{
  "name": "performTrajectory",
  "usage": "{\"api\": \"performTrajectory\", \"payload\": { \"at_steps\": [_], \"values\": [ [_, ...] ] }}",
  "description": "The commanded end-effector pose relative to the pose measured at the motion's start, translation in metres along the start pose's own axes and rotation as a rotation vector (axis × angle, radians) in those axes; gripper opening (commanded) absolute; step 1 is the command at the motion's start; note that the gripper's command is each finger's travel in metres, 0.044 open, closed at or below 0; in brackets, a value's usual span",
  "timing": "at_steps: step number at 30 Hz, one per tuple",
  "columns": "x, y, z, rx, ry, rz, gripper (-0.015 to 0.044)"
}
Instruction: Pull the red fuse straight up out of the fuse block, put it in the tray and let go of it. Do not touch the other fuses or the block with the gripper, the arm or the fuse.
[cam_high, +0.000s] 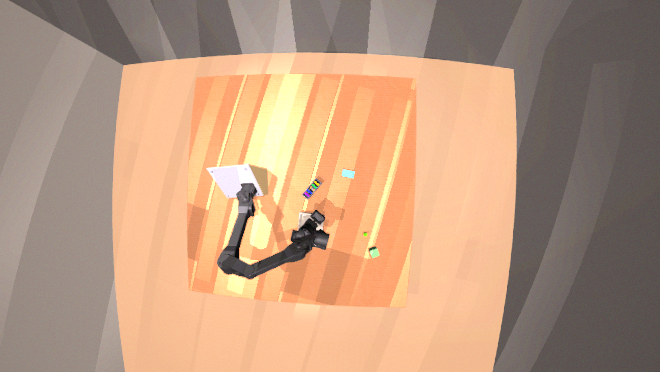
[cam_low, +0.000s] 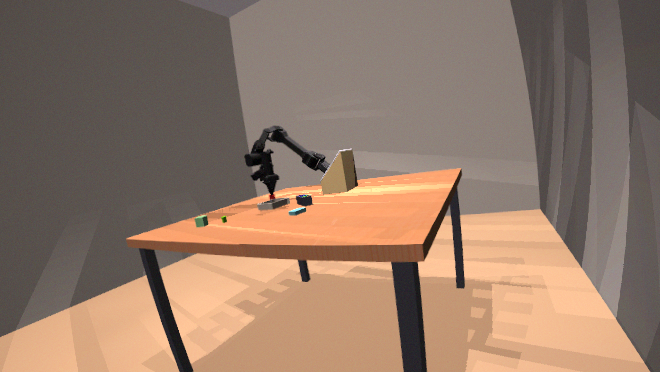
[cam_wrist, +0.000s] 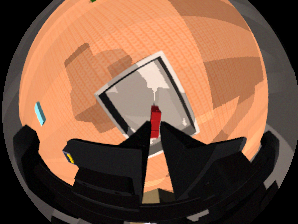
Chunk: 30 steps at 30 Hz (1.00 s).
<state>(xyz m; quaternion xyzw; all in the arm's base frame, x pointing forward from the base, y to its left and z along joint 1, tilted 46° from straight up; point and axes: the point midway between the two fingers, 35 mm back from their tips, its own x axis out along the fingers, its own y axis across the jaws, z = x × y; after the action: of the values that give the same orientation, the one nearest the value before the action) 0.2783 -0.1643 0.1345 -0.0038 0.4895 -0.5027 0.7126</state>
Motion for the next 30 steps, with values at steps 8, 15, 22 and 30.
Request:
{"api": "performTrajectory", "payload": {
  "at_steps": [8, 15, 22, 30],
  "values": [
    [0.0, 0.0, 0.0, 0.002, 0.0, 0.0, 0.0315],
    [-0.037, 0.001, -0.001, -0.005, 0.006, 0.004, 0.033],
    [-0.037, 0.001, -0.001, -0.005, 0.006, 0.004, 0.033],
    [-0.036, 0.002, -0.002, -0.009, 0.009, 0.008, 0.033]
  ]
}}
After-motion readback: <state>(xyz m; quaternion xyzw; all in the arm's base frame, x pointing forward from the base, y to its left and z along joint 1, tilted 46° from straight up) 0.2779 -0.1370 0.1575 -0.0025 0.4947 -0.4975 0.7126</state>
